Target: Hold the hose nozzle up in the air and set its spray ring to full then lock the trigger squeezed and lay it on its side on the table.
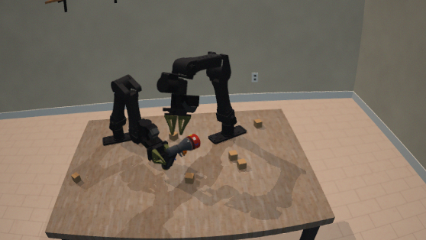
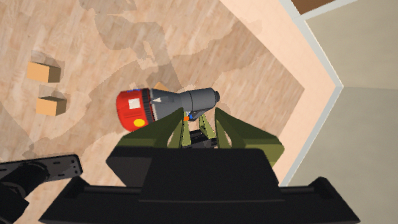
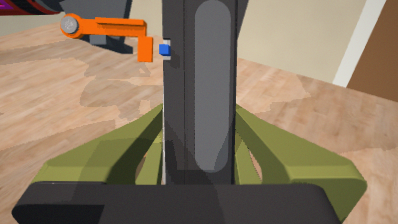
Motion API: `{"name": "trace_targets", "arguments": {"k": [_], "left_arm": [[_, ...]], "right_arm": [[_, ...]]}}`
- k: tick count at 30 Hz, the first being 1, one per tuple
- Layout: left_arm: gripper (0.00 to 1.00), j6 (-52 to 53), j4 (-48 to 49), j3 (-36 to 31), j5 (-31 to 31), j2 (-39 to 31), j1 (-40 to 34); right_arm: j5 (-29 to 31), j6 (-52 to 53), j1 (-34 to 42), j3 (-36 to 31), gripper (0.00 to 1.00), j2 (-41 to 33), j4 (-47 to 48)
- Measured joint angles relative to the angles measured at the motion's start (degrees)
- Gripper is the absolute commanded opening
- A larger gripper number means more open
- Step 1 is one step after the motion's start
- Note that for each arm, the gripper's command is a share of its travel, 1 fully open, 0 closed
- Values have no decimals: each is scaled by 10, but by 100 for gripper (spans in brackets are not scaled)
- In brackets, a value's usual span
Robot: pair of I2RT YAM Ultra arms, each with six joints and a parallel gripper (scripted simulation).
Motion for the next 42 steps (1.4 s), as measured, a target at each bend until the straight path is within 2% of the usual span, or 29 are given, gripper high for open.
{"name": "trace_targets", "arguments": {"k": [42], "left_arm": [[37,376,431,-322,65,-246,367]], "right_arm": [[0,0,0,0,36,0,0]]}}
